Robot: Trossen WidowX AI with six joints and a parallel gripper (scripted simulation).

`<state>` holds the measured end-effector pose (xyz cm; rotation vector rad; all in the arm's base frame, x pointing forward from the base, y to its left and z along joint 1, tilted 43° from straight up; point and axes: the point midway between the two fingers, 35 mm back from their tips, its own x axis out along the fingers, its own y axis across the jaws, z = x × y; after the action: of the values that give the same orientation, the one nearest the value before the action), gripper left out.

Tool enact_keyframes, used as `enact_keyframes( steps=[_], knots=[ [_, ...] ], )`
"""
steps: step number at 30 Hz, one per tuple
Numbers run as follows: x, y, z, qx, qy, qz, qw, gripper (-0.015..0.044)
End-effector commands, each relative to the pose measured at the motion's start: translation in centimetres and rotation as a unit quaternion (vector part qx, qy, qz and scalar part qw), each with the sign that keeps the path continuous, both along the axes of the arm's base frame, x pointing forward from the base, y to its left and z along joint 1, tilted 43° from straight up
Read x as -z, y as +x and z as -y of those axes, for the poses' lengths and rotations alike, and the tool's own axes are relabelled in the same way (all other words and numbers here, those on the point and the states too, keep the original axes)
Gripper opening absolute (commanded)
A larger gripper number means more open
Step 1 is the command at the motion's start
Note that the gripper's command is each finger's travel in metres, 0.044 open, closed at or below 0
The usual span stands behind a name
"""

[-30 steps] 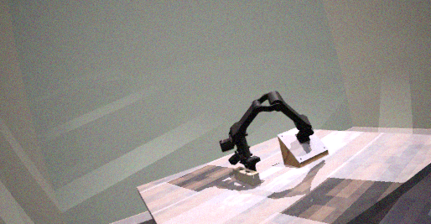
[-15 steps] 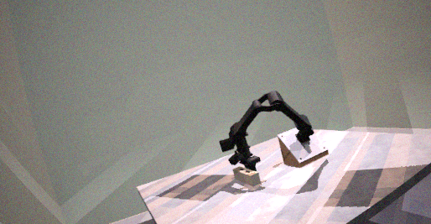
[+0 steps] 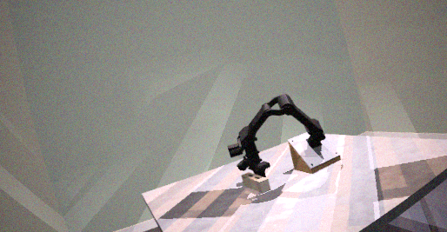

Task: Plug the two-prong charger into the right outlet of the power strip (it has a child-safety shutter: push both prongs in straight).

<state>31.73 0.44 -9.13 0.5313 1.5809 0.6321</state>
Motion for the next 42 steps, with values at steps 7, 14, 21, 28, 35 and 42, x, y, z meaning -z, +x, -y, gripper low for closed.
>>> enact_keyframes(
  steps=[7,14,21,28,35,42],
  knots=[
    [-0.09,0.58,0.04,0.0,0.0,0.013,1.0,0.0],
    [-0.15,0.62,0.1,0.0,0.0,0.013,1.0,0.0],
    [-0.22,0.65,0.16,0.0,0.0,0.013,1.0,0.0],
    [-0.29,0.68,0.22,0.0,0.0,0.013,1.0,0.0],
    [-0.35,0.72,0.27,0.0,0.0,0.013,1.0,0.0],
    [-0.42,0.77,0.31,0.0,0.0,0.013,1.0,0.0]
  ],
)
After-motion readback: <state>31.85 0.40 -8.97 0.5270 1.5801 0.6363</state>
